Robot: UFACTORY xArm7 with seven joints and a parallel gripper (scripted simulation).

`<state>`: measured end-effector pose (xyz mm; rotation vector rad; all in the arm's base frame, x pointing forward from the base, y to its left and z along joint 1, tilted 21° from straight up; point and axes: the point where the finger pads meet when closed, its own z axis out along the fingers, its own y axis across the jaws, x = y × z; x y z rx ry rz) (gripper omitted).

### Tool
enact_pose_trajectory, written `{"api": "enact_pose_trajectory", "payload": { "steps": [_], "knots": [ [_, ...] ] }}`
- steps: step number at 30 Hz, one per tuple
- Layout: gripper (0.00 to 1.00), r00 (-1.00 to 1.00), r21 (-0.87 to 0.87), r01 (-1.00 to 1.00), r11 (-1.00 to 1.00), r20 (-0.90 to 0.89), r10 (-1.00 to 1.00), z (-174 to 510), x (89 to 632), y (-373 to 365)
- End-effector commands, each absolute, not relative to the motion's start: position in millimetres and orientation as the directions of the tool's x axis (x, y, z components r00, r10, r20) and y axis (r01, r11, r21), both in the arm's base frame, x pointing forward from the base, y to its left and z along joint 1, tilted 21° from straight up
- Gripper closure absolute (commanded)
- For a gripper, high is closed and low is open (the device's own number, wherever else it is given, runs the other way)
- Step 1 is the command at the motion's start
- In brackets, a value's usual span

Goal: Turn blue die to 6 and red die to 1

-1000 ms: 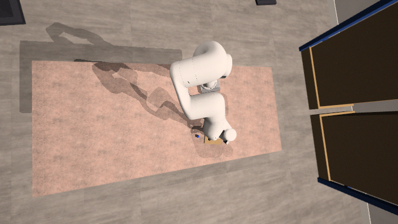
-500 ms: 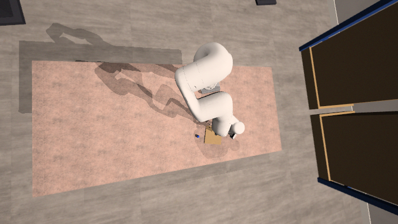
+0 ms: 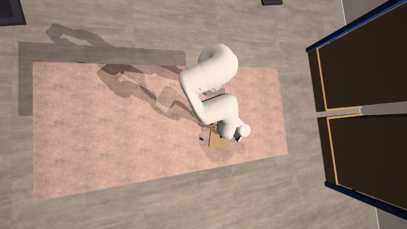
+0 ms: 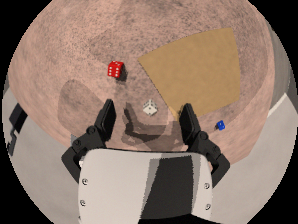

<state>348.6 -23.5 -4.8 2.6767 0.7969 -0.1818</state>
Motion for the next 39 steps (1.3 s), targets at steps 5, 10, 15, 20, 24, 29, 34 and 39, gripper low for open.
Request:
{"api": "enact_pose_trajectory", "payload": {
  "steps": [5, 10, 15, 20, 24, 29, 34, 39],
  "knots": [
    [0.00, 0.834, 0.287, 0.551, -0.784, -0.213, 0.508, -4.0, 350.0, -22.7],
    [0.00, 0.834, 0.287, 0.551, -0.784, -0.213, 0.508, -4.0, 350.0, -22.7],
    [0.00, 0.834, 0.287, 0.551, -0.784, -0.213, 0.508, -4.0, 350.0, -22.7],
    [0.00, 0.834, 0.287, 0.551, -0.784, -0.213, 0.508, -4.0, 350.0, -22.7],
    [0.00, 0.834, 0.287, 0.551, -0.784, -0.213, 0.508, -4.1, 350.1, -22.4],
    [0.00, 0.834, 0.287, 0.551, -0.784, -0.213, 0.508, -8.0, 354.0, -12.5],
    [0.00, 0.834, 0.287, 0.551, -0.784, -0.213, 0.508, -17.4, 363.4, 11.6],
    [0.00, 0.834, 0.287, 0.551, -0.784, -0.213, 0.508, -23.4, 369.5, 27.1]
  ]
}}
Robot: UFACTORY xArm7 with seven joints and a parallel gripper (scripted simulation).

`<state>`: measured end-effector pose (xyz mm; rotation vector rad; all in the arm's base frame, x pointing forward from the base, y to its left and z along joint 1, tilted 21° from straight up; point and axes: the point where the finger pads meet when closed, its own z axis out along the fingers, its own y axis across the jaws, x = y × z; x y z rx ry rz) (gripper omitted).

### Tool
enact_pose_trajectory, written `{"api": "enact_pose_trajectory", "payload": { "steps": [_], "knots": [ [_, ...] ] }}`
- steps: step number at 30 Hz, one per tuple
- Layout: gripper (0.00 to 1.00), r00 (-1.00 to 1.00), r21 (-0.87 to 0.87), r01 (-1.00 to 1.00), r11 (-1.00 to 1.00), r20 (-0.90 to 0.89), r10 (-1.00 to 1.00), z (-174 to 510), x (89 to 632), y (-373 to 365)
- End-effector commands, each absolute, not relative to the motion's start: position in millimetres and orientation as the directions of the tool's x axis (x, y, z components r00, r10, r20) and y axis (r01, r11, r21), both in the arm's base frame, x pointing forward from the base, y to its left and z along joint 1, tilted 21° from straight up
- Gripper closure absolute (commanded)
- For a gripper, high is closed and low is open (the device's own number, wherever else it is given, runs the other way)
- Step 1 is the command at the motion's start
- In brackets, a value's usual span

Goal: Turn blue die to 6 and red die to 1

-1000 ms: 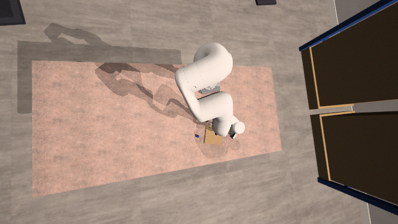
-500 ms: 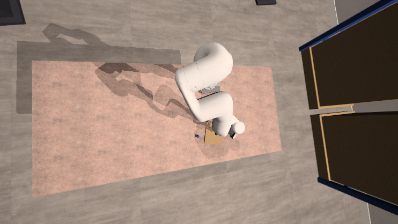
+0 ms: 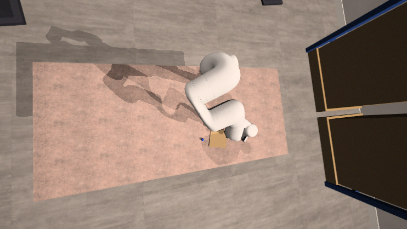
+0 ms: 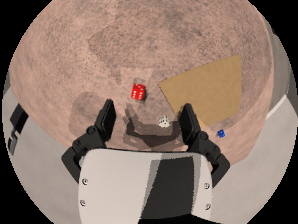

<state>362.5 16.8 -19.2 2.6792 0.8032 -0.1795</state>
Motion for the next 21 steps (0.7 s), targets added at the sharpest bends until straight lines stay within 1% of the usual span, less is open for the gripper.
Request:
{"api": "enact_pose_trajectory", "payload": {
  "steps": [1, 7, 21],
  "knots": [
    [0.00, 0.834, 0.287, 0.551, -0.784, -0.213, 0.508, -25.2, 371.2, 31.6],
    [0.00, 0.834, 0.287, 0.551, -0.784, -0.213, 0.508, -30.7, 376.7, 45.6],
    [0.00, 0.834, 0.287, 0.551, -0.784, -0.213, 0.508, -30.8, 376.9, 45.9]
  ]
}}
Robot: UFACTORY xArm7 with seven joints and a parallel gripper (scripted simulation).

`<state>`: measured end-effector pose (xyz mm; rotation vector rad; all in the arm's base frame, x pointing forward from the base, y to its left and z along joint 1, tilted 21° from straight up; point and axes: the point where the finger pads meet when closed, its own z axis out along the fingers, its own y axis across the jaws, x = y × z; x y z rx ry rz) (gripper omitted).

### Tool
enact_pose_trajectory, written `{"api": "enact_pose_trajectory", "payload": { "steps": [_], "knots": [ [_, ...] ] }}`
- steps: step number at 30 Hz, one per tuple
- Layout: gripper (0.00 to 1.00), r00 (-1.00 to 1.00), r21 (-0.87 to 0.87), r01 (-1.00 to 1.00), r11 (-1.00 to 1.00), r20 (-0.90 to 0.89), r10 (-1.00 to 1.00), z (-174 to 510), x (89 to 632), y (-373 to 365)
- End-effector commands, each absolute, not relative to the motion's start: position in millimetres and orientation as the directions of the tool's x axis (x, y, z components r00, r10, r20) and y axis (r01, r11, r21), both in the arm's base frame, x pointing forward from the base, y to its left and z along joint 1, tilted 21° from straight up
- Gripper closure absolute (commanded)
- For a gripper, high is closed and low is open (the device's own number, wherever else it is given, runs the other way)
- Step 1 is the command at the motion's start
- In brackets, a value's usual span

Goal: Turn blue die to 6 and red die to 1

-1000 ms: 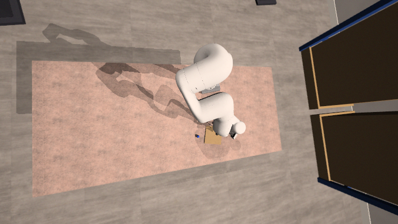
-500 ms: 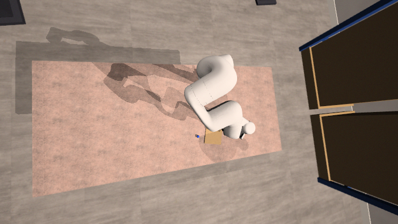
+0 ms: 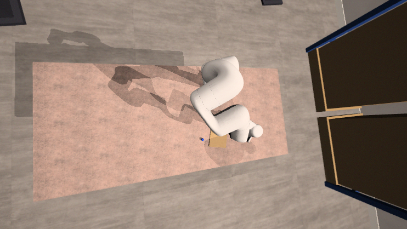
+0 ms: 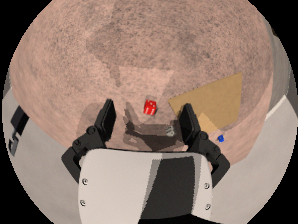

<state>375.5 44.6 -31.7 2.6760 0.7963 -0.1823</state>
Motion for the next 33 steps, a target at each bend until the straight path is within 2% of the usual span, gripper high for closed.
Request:
{"api": "enact_pose_trajectory", "payload": {
  "steps": [1, 33],
  "knots": [
    [0.00, 0.834, 0.287, 0.551, -0.784, -0.213, 0.508, -30.8, 376.9, 45.9],
    [0.00, 0.834, 0.287, 0.551, -0.784, -0.213, 0.508, -20.8, 377.1, 49.8]
  ]
}}
